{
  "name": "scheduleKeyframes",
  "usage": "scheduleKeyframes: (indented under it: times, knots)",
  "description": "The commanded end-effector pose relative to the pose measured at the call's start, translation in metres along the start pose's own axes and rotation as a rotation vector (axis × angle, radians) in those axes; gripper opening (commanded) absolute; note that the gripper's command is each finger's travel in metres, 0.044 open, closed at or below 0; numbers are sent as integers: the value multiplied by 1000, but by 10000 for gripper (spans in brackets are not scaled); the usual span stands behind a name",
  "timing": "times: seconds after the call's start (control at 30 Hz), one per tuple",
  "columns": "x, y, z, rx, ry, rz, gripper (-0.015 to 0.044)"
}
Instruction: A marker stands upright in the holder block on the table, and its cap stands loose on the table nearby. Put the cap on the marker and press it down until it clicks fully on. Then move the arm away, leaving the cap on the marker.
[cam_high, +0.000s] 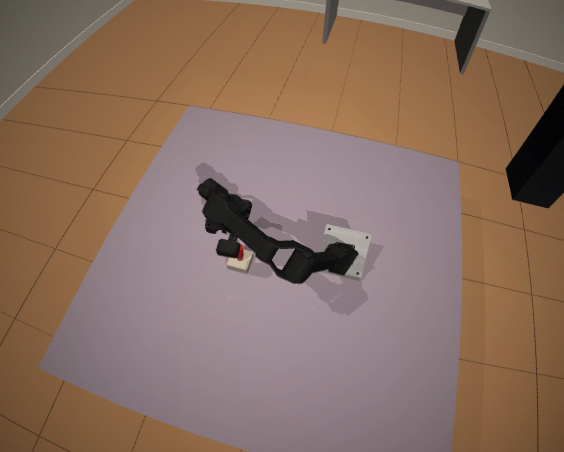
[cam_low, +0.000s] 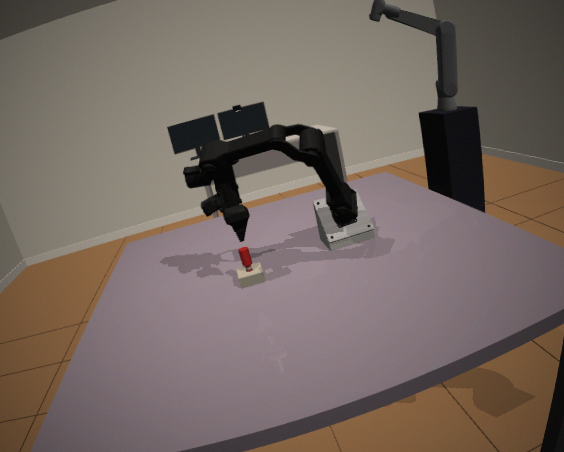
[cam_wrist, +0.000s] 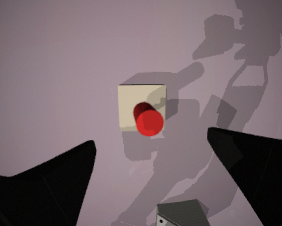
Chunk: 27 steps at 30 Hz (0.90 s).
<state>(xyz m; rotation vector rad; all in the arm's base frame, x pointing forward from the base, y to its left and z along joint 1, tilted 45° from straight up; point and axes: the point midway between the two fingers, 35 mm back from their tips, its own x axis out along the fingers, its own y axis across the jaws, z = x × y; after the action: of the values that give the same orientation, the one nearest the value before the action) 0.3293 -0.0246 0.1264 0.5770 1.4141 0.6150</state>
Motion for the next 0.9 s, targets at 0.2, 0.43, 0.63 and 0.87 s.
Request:
scheduleKeyframes:
  times: [0.2,0.43,0.63,0.87]
  knots:
    - [9,-2,-1,80,11,2,204]
    - [9,-2,-1,80,11,2,20]
    - [9,-2,-1,80,11,2,0]
    - [12,-2,-1,80,11,3,0]
